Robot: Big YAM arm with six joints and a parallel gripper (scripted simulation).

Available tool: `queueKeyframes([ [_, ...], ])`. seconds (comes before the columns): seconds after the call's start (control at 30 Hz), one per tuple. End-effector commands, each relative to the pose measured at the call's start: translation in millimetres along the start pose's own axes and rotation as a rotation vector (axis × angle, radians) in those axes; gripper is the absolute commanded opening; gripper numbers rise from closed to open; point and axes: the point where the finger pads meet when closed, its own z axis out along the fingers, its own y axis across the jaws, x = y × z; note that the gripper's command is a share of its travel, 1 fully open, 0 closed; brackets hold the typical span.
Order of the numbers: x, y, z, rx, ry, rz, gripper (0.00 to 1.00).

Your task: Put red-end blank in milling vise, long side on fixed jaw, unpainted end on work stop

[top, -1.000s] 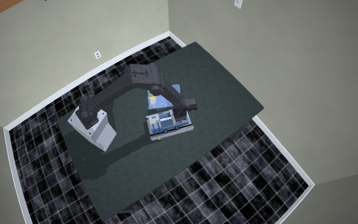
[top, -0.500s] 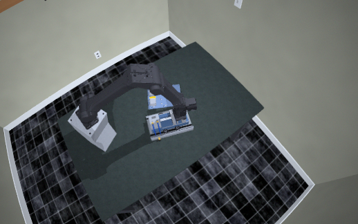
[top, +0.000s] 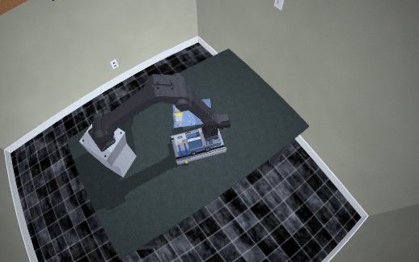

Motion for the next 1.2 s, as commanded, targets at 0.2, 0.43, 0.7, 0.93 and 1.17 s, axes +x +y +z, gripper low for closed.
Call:
queueKeyframes([
  [0.2, -12.1, 12.7, 1.8, -0.006, -0.023, -0.004, 0.00],
  [0.43, -11.8, 13.5, 2.4, -0.006, -0.022, -0.005, 0.00],
  [0.7, -11.9, 13.7, 2.3, -0.006, -0.023, -0.005, 0.00],
  [0.93, -11.9, 13.8, 2.3, -0.006, -0.023, -0.005, 0.00],
  [1.17, -11.9, 13.8, 2.3, -0.006, -0.023, -0.005, 0.00],
])
